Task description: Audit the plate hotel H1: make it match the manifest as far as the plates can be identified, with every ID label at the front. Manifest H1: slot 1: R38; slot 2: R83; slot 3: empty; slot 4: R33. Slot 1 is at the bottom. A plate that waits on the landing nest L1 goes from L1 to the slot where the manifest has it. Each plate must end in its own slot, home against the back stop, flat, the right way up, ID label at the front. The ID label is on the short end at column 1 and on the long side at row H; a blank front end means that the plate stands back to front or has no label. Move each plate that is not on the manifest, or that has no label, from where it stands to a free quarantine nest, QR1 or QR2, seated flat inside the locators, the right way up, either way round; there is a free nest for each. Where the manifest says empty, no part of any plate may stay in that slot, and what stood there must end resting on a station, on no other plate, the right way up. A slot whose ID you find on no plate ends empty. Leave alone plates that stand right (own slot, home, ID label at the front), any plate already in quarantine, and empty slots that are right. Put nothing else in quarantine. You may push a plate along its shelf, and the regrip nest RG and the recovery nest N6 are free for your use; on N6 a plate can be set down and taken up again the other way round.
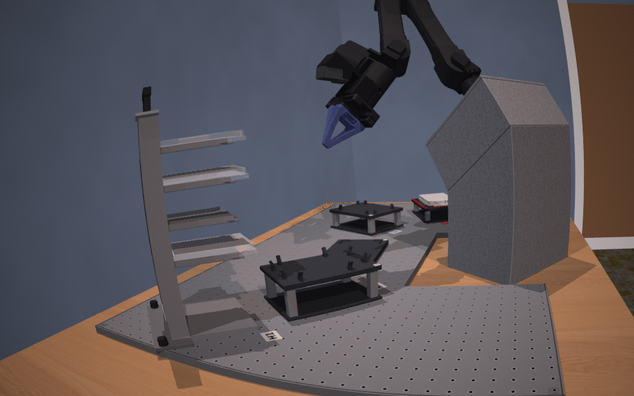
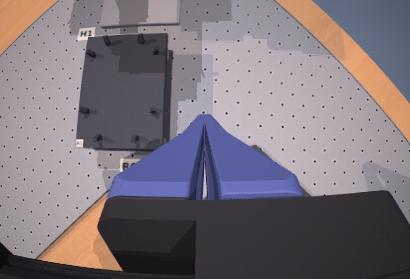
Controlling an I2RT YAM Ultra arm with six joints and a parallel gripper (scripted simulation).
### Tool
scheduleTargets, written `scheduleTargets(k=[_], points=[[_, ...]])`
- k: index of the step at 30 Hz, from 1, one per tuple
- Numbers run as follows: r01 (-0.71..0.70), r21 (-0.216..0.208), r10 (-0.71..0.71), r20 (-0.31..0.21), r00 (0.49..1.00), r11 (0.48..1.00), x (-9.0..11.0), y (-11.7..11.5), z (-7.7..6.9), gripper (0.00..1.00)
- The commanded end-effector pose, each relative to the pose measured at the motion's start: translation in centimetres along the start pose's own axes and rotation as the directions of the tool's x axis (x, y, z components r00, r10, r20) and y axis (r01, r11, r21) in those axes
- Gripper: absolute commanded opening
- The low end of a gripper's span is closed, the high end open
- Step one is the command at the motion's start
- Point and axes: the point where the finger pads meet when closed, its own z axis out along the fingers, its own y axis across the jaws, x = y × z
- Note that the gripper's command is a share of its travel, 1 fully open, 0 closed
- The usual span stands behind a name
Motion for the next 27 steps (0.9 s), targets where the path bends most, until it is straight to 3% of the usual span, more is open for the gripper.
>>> scheduleTargets(k=[1, 27], points=[[-0.011, 0.019, 0.010, 0.033, 0.999, 1.000, -1.7, 0.3, 0.7, 0.00], [-0.016, 0.015, 0.015, 0.035, 0.999, 1.000, -4.3, 7.8, 3.2, 0.00]])
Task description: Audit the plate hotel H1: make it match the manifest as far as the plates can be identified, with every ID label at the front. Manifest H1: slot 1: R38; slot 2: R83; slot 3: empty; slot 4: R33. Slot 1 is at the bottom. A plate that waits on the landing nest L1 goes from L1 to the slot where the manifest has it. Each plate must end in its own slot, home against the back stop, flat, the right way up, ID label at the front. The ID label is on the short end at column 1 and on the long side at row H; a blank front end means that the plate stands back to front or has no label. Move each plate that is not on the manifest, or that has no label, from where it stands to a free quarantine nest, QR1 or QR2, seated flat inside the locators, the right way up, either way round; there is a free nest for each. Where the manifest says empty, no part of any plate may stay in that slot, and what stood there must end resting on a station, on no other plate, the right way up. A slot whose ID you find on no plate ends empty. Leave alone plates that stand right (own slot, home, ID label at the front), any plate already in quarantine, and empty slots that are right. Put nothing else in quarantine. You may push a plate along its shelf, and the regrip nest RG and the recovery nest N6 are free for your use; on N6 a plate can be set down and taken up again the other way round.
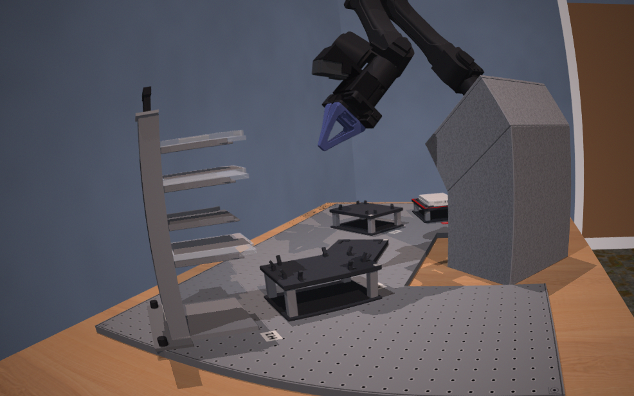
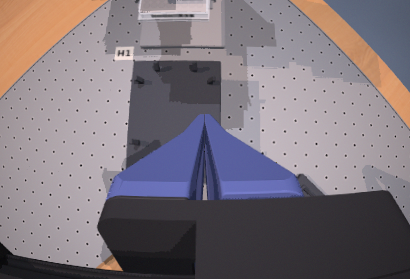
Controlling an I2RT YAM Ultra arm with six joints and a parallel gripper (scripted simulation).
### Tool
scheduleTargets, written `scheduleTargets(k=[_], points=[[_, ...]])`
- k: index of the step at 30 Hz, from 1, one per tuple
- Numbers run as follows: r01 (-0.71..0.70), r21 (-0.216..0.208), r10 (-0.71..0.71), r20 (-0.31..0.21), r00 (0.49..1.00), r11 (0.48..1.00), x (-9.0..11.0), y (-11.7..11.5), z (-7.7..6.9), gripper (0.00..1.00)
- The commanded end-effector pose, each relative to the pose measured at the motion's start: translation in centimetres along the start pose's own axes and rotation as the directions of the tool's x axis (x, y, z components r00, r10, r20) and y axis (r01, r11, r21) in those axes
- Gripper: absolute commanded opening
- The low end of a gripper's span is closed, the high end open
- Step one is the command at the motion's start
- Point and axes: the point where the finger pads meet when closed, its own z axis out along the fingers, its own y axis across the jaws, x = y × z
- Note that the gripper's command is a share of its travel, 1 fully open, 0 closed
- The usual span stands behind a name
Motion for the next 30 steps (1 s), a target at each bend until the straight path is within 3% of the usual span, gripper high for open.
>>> scheduleTargets(k=[1, 14, 15, 16, 30], points=[[-0.026, 0.023, 0.025, 0.025, 0.999, 0.999, -1.4, 0.8, 0.5, 0.00], [-0.020, 0.017, 0.020, 0.015, 1.000, 1.000, -2.1, 4.3, 1.5, 0.00], [-0.014, 0.014, 0.014, 0.005, 1.000, 1.000, -2.1, 4.4, 1.3, 1.00], [-0.034, 0.024, 0.033, 0.034, 0.999, 0.999, -3.5, 3.8, 0.6, 1.00], [-0.036, 0.021, 0.035, 0.034, 0.999, 0.999, -6.3, 3.8, -2.4, 1.00]])
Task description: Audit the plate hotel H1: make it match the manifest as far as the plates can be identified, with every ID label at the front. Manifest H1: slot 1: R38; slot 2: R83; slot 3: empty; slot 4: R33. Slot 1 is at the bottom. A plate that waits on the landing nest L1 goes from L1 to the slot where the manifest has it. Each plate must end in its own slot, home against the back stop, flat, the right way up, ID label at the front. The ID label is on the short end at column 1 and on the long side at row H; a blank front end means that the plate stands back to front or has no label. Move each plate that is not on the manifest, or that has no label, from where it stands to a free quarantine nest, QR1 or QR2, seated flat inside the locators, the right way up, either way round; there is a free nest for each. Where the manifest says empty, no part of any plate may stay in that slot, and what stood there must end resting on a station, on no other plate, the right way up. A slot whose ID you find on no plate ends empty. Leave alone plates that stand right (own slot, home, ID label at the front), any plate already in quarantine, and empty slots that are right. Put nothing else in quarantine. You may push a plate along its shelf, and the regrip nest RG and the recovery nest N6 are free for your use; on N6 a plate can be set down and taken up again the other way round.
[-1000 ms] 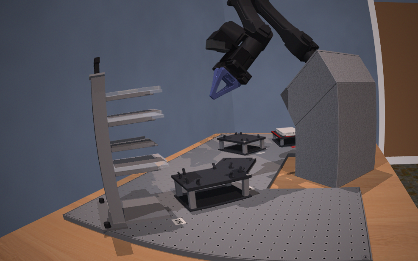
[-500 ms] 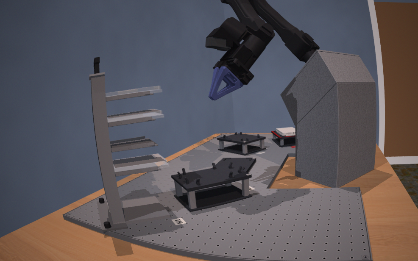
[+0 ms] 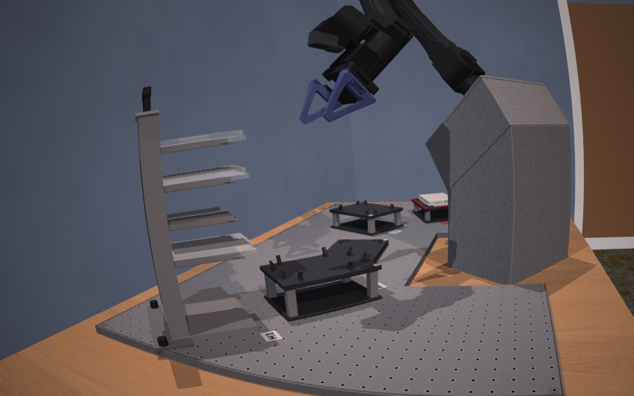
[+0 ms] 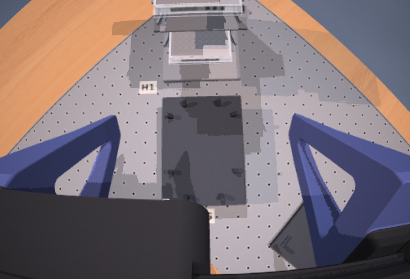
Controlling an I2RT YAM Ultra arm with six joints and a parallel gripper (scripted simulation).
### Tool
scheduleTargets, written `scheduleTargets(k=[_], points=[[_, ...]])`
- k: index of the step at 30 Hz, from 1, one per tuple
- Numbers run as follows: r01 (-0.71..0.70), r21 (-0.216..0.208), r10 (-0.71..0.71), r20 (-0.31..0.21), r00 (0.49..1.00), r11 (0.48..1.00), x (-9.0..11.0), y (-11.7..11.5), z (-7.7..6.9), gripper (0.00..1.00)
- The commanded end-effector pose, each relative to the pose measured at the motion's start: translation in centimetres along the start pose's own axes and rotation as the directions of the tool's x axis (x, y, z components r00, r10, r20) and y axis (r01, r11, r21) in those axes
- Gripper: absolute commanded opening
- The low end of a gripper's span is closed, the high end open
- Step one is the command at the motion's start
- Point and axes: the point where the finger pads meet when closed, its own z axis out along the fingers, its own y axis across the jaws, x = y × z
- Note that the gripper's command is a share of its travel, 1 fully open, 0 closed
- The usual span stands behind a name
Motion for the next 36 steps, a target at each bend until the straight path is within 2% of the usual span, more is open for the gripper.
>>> scheduleTargets(k=[1, 7, 13, 16, 19, 36], points=[[-0.002, -0.004, 0.002, -0.012, 1.000, 1.000, -1.4, 0.2, -1.1, 1.00], [-0.003, -0.005, 0.003, -0.012, 1.000, 1.000, -2.9, 0.2, -2.5, 1.00], [-0.003, -0.006, 0.003, -0.012, 1.000, 1.000, -3.7, 0.2, -3.3, 1.00], [-0.003, -0.006, 0.002, -0.013, 1.000, 1.000, -3.7, 0.2, -3.3, 1.00], [0.018, -0.011, -0.018, -0.038, 0.999, 1.000, -2.4, 0.6, -3.1, 1.00], [0.018, -0.014, -0.019, -0.036, 0.999, 1.000, -2.5, 0.7, -3.1, 1.00]])
